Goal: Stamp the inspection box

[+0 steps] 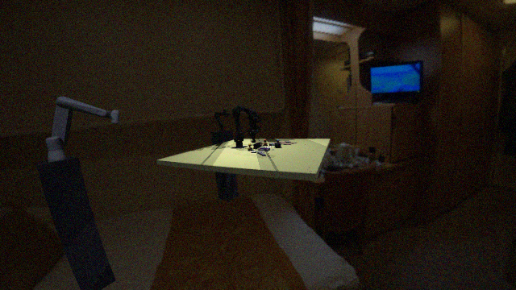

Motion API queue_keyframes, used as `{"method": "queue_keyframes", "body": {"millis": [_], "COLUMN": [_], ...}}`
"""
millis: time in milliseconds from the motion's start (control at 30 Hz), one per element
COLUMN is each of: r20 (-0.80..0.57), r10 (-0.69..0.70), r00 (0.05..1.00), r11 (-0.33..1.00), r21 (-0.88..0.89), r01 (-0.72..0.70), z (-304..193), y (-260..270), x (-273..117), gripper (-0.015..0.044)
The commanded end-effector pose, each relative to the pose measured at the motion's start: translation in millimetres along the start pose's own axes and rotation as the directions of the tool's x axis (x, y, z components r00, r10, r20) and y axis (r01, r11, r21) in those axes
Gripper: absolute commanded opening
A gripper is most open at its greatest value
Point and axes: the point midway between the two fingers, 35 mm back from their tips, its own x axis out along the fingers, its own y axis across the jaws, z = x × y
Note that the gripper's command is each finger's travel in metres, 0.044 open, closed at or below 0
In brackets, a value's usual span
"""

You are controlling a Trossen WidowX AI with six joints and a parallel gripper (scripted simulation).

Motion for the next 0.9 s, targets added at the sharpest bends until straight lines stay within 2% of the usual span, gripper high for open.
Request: {"method": "queue_keyframes", "body": {"millis": [0, 867], "r20": [0.001, 0.007], "r10": [-0.003, -0.011], "r00": [1.000, 1.000], "r11": [1.000, 1.000], "r21": [0.000, 0.000], "r01": [0.003, 0.011], "z": [3.2, 65.2], "y": [-5.3, -91.9], "x": [-2.7, -5.9], "gripper": [0.0000, 0.0000]}}
